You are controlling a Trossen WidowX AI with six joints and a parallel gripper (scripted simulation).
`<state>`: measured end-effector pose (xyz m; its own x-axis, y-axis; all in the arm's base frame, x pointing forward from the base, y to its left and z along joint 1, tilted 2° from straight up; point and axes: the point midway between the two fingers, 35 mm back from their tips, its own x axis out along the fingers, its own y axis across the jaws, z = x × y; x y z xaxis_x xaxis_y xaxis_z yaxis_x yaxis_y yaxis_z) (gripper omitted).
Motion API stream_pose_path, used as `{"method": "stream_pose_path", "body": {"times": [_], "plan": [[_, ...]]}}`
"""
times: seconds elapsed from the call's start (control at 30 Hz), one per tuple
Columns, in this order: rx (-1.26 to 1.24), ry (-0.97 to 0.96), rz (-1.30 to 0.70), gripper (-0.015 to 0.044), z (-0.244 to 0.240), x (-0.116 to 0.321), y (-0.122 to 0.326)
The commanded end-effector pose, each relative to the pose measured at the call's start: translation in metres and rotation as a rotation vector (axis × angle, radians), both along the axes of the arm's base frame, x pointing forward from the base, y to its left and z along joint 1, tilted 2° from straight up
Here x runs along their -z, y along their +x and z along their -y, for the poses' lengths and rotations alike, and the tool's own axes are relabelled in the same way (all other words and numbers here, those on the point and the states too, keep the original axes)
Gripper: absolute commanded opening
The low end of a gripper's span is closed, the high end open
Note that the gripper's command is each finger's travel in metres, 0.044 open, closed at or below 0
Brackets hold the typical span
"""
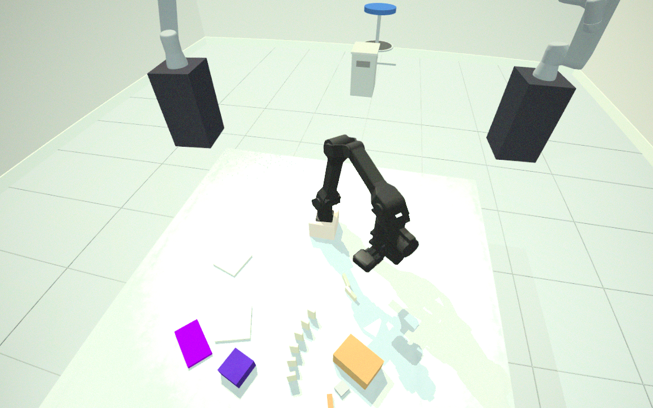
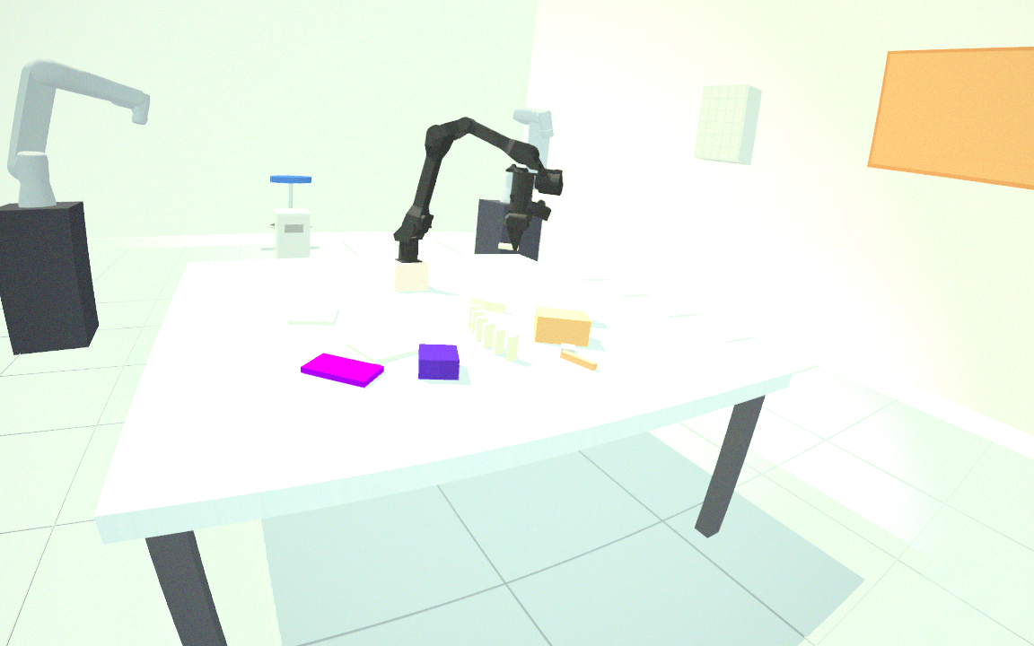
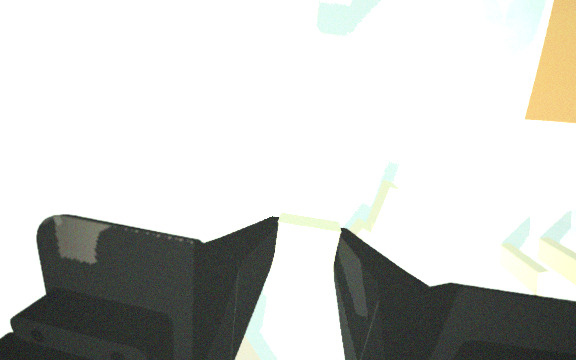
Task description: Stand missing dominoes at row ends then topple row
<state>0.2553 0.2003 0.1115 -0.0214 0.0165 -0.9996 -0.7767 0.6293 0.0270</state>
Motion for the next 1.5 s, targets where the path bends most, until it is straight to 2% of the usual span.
{"method": "stream_pose_path", "body": {"times": [0.0,0.3,0.37,0.97,1.47], "plan": [[0.244,-0.001,-0.001,0.0107,-0.004,-0.004,0.003],[1.094,-0.017,-0.017,0.0107,-0.014,-0.005,0.010],[1.214,-0.019,-0.020,0.0107,-0.016,-0.005,0.011],[1.232,-0.028,0.000,0.0107,-0.016,-0.002,0.011],[1.251,-0.118,0.469,0.0107,-0.008,0.037,0.011]]}}
